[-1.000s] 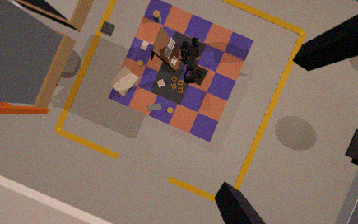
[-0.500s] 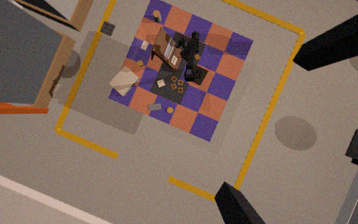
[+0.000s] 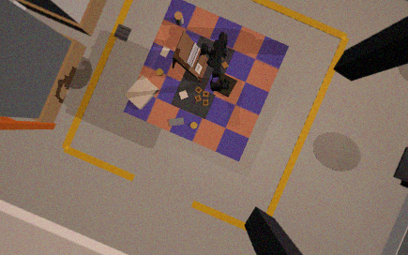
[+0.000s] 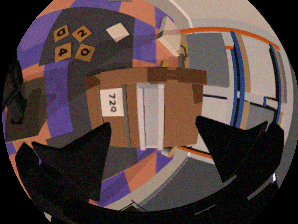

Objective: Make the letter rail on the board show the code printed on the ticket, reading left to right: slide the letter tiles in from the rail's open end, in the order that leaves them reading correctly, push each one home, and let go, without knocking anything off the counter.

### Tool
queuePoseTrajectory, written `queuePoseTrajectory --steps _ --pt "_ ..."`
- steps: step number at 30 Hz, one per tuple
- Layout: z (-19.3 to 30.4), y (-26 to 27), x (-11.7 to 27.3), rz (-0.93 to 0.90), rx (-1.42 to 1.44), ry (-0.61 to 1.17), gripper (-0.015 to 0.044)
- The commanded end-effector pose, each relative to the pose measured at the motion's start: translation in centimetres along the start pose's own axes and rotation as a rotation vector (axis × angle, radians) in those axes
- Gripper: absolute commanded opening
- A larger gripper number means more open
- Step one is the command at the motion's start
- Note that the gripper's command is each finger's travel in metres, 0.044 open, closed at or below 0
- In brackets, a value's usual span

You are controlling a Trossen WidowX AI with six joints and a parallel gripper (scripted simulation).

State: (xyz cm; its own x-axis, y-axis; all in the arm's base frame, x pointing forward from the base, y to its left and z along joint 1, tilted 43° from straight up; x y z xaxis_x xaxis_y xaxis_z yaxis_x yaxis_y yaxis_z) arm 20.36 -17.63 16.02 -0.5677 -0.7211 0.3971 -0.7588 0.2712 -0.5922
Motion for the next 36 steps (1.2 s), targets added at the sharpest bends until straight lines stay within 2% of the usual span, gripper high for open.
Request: queuePoseTrajectory --steps 1,8,14,26,27,30,36 --pt "0.0 -0.1 0.1 -0.008 0.019 -0.002 0.044" --pt "-0.1 -0.1 0.1 -0.01 0.019 0.005 0.044" --pt "-1.9 -0.2 0.3 -0.02 0.001 0.17 0.044" --pt "-1.9 -0.2 0.3 -0.02 0.001 0.17 0.044" --pt "-1.7 -0.1 0.2 -0.026 -0.016 0.169 0.0414" --pt "1.1 0.9 -1.5 -0.109 -0.261 0.173 0.034" --pt "7.0 4.5 -6.2 -0.307 -0.822 0.273 0.034"
Point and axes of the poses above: the point midway between the two fingers, 35 mm back from their tips, its own x axis back along the fingers, its own y axis across the jaws, z = x × y, the point moved 7 cm from there along x, back along the fingers, and after that the axes turned 3 degrees about x, right-handed, at the moved point
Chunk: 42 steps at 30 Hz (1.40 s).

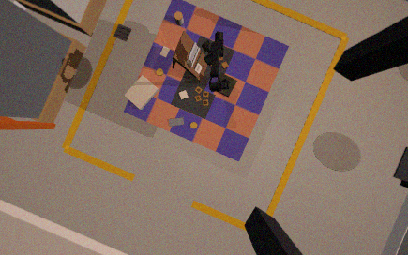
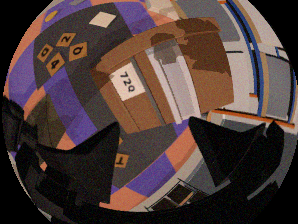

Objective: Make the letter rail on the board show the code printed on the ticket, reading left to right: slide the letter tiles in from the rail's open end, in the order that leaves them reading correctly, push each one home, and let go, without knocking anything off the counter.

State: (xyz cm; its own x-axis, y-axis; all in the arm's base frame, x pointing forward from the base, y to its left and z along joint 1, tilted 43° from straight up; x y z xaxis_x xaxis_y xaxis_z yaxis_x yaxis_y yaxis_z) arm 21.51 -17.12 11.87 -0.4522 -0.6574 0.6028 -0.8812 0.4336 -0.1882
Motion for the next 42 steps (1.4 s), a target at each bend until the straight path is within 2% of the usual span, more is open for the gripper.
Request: queuePoseTrajectory --steps 1,15,30,37,42 --pt "4.5 0.5 -5.1 -0.186 -0.438 0.107 0.034" --pt "11.0 4.2 -13.4 -0.367 -1.098 0.453 0.034" --pt "11.4 4.6 -13.4 -0.369 -1.114 0.465 0.034" --pt "12.0 6.3 -16.0 -0.369 -1.114 0.464 0.034" --pt "12.1 6.5 -16.1 -0.37 -1.114 0.464 0.034"
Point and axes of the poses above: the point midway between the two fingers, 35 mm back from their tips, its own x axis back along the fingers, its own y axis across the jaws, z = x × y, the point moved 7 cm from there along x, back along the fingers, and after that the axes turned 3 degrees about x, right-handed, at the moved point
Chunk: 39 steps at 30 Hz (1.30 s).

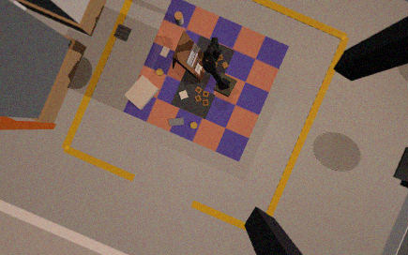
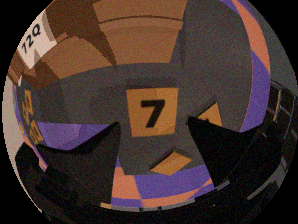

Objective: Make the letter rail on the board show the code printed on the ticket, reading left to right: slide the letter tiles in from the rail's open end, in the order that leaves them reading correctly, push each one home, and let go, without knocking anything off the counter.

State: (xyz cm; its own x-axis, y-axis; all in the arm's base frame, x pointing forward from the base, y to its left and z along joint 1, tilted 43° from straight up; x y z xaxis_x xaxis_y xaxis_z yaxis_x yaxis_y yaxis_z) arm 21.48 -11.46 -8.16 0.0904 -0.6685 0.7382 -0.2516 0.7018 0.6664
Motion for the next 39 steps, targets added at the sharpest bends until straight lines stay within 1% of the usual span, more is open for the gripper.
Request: queuePoseTrajectory --steps 1,11,23,39 --pt "0.0 0.0 -0.4 -0.001 -0.003 -0.005 0.034" --pt "0.0 0.0 -0.5 -0.001 -0.003 -0.005 0.034" --pt "0.0 0.0 -2.3 -0.001 -0.003 -0.005 0.034" --pt "0.0 0.0 -2.3 -0.001 -0.003 -0.005 0.034"
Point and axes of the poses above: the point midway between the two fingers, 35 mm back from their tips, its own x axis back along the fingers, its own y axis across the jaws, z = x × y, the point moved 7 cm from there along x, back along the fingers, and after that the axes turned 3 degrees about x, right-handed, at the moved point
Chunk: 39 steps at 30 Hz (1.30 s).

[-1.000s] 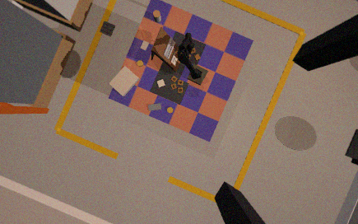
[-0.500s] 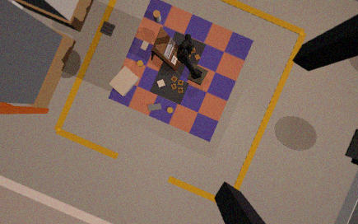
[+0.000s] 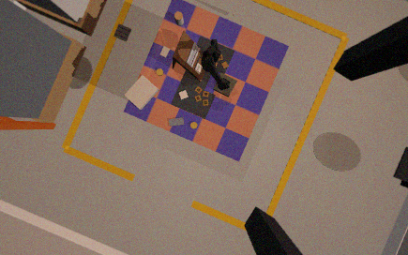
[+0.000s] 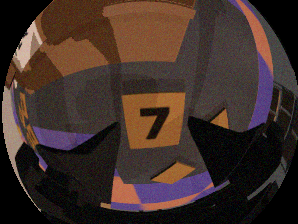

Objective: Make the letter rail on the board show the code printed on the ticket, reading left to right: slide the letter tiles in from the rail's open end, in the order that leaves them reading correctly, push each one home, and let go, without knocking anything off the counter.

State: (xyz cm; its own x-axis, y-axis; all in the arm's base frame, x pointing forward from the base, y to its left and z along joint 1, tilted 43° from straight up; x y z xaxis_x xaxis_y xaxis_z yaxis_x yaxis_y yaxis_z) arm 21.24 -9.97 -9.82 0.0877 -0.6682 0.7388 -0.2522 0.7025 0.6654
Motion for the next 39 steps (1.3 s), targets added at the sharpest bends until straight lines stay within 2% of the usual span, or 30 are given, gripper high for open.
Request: queuePoseTrajectory --steps 1,15,31,39 --pt "-0.04 0.04 -0.06 -0.003 -0.004 -0.003 0.034" --pt "-0.04 0.04 -0.06 -0.003 -0.004 -0.003 0.034" --pt "-0.05 -0.02 -0.06 -0.003 -0.004 -0.003 0.0233" --pt "-0.02 -0.02 0.68 -0.002 -0.004 -0.003 0.0023"
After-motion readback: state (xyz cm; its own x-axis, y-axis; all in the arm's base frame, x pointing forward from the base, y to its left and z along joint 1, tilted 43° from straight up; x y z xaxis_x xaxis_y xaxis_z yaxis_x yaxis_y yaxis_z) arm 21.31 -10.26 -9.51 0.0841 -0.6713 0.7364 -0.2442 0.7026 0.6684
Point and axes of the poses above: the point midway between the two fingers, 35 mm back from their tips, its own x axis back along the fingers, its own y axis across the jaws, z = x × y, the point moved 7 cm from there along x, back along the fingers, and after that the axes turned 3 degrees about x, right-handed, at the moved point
